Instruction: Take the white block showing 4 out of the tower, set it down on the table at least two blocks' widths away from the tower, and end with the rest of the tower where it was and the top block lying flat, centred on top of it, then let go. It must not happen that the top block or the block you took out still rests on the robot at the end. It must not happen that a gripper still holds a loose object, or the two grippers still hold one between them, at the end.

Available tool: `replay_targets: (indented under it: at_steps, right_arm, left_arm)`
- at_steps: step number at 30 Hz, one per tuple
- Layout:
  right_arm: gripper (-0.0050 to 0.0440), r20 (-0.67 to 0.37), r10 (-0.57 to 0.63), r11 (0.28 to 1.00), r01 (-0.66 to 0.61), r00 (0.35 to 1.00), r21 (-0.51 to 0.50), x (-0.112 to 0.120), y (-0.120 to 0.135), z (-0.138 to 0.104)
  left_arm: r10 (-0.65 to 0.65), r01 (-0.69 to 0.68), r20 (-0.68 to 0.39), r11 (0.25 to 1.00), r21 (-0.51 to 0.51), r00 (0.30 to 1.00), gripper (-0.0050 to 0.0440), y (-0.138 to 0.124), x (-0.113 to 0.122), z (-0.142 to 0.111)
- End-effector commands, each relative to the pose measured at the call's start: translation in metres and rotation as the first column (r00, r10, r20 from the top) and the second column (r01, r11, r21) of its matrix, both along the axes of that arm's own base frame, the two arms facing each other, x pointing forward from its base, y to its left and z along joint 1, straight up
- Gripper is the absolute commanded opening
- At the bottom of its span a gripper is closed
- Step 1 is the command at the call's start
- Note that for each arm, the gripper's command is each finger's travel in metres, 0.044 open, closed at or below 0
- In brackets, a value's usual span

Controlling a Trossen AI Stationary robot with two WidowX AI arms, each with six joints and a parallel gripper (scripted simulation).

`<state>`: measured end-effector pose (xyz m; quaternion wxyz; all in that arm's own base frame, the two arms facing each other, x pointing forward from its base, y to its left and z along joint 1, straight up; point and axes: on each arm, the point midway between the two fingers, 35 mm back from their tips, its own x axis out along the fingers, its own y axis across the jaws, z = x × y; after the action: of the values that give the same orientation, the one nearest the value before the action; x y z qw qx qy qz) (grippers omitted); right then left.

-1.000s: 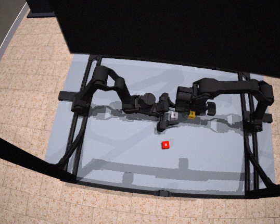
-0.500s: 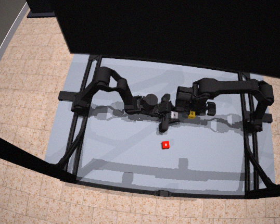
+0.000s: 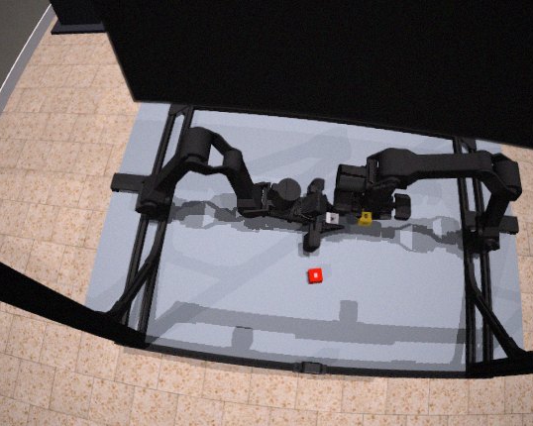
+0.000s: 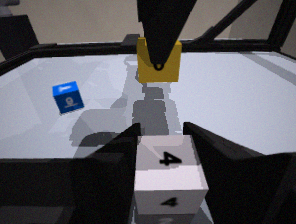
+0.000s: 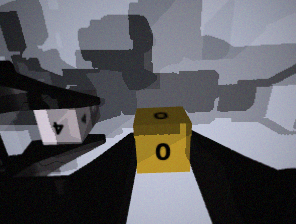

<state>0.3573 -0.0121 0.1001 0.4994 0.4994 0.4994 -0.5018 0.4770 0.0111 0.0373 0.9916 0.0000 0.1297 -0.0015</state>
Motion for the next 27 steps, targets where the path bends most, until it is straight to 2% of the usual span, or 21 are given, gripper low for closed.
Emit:
replay_targets:
  at_steps: [1,3,5,8,15,27]
  right_arm:
    - [0.0000,0.002,0.002,1.000,-0.002,1.000,0.002,0.000,0.000,0.000]
    - [0.0000,0.002,0.002,1.000,-0.002,1.000,0.002,0.000,0.000,0.000]
    - [0.0000,0.002,0.002,1.000,-0.002,1.000,0.002,0.000,0.000,0.000]
    - [0.0000,0.002,0.002,1.000,-0.002,1.000,0.002,0.000,0.000,0.000]
    - [0.0000,0.002,0.002,1.000,-0.002,1.000,0.002,0.000,0.000,0.000]
    - [0.0000,0.002,0.002,1.000,-0.002,1.000,0.002,0.000,0.000,0.000]
  left_arm:
    - [0.005,-0.005,-0.002,1.000,0.000,1.000,0.0108,0.001,0.000,-0.001]
    - [0.008,-0.008,0.005,1.000,-0.009,1.000,0.0060,0.001,0.000,0.002]
    - [0.008,-0.008,0.005,1.000,-0.009,1.000,0.0060,0.001,0.000,0.002]
    - [0.015,-0.014,0.021,0.999,-0.028,1.000,0.0000,0.000,0.000,0.007]
    - [0.015,-0.014,0.020,1.000,-0.028,1.000,0.0000,0.001,-0.003,0.007]
    - [0.011,-0.011,0.011,1.000,-0.016,1.000,0.0000,0.001,-0.050,0.010]
